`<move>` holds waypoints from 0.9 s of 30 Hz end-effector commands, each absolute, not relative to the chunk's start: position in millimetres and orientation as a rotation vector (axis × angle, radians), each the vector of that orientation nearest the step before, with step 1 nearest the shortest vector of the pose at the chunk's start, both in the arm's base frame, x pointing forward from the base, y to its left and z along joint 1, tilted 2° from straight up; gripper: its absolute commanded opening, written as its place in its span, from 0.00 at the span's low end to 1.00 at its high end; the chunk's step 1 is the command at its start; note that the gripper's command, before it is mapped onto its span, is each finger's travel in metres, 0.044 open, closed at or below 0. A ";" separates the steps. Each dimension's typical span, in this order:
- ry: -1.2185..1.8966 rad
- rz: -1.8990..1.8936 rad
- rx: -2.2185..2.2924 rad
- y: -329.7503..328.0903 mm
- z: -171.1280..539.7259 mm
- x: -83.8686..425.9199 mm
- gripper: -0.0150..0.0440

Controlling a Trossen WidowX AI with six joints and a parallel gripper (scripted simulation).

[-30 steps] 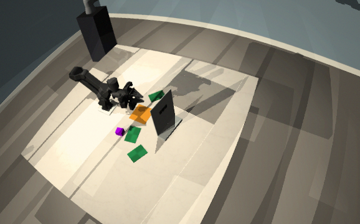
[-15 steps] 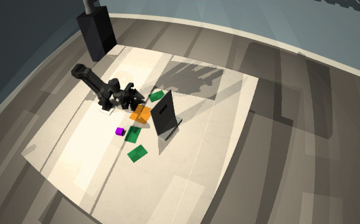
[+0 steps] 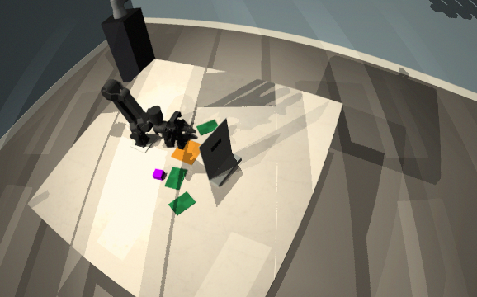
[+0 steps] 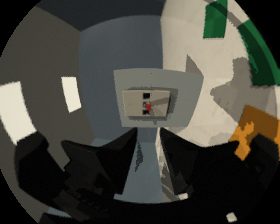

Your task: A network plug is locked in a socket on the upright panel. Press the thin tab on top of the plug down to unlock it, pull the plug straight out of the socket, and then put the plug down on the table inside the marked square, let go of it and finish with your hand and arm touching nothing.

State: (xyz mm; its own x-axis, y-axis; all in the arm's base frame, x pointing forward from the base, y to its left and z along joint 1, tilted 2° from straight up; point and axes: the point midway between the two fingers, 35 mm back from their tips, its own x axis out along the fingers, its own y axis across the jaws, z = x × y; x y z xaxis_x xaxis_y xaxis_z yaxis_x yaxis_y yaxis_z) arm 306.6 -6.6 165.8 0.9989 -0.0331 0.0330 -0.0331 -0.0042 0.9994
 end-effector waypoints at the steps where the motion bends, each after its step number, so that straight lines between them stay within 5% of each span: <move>1: -0.059 0.011 1.580 -9.1 165.6 315.1 0.52; 27: -0.071 0.025 1.579 -19.7 165.7 350.0 0.52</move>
State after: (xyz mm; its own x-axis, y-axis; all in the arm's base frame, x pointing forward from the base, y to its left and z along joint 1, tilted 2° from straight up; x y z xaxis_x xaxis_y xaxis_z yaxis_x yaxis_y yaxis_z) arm 343.4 -18.0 164.4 0.9978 -0.0311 0.0578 -0.0580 -0.0046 0.9983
